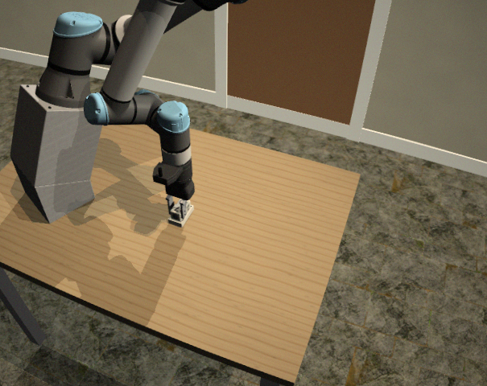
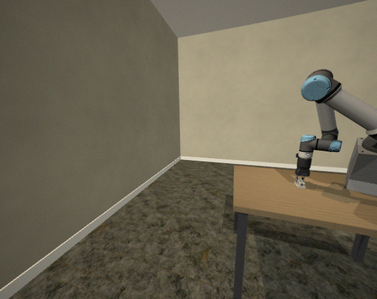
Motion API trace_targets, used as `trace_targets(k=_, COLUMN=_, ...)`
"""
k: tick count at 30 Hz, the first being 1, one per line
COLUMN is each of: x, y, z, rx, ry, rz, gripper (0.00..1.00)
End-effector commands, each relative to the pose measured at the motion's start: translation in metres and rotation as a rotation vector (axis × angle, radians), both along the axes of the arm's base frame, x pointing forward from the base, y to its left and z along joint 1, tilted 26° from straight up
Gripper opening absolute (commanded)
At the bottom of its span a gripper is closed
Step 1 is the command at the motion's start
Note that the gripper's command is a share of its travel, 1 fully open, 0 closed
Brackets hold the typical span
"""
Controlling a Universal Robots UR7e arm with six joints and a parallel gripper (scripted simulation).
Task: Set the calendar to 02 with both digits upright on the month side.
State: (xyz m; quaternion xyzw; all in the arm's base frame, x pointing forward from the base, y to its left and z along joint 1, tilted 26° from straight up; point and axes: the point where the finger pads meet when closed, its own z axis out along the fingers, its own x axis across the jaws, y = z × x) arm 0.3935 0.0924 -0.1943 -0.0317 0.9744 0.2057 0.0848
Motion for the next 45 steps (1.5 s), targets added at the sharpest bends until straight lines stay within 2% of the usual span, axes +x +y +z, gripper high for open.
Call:
trace_targets(k=1, x=0.0006, y=0.0006, z=-0.0016, rx=0.000, ry=-0.001, rz=0.000, gripper=0.60)
trace_targets(k=45, x=0.0012, y=0.0023, z=-0.0052, rx=0.000, ry=-0.001, rz=0.000, gripper=0.60)
